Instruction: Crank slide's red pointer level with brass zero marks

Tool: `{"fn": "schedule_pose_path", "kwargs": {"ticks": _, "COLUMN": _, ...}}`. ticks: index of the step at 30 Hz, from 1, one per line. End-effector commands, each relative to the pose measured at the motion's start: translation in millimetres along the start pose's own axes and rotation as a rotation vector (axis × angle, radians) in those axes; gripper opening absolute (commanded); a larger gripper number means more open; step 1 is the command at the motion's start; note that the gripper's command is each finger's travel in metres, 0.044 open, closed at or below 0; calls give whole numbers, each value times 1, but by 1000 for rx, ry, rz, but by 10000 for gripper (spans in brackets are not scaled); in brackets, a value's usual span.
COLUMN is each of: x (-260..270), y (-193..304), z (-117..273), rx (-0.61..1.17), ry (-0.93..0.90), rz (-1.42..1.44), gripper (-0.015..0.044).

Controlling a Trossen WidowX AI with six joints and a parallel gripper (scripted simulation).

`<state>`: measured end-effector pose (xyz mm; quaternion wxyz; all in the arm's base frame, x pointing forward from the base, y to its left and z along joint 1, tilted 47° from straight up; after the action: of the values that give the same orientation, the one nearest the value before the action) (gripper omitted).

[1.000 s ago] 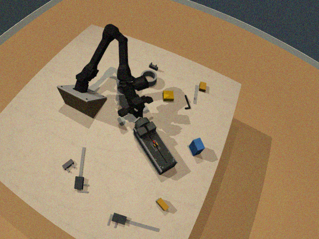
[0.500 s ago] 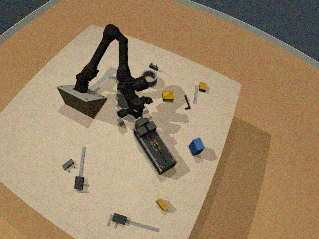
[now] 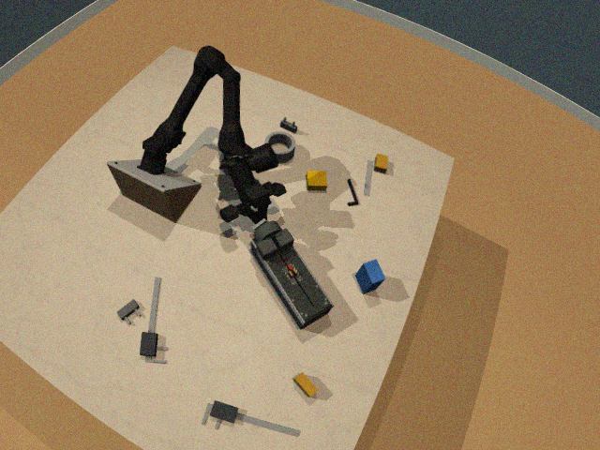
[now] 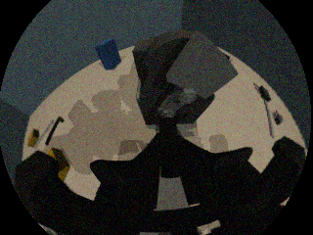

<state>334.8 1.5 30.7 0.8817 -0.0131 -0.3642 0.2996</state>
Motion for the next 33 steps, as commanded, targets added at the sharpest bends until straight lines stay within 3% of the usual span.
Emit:
{"fn": "schedule_pose_path", "kwargs": {"ticks": 1, "x": -7, "y": 3, "z": -3, "rx": 9, "ry": 22, "rz": -3, "gripper": 0}}
{"fn": "schedule_pose_path", "kwargs": {"ticks": 33, "x": -11, "y": 3, "z": -3, "rx": 9, "ry": 22, "rz": -3, "gripper": 0}}
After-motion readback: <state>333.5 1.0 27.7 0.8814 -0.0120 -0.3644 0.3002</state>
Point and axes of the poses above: the point midway between the two fingers, 35 mm back from their tips, its own z axis back along the fingers, its own x axis across the jaws, y = z × x, the point moved 4 cm from there along z, back along the fingers, and after that the axes turned 1 degree about z, right-handed, at the moved point
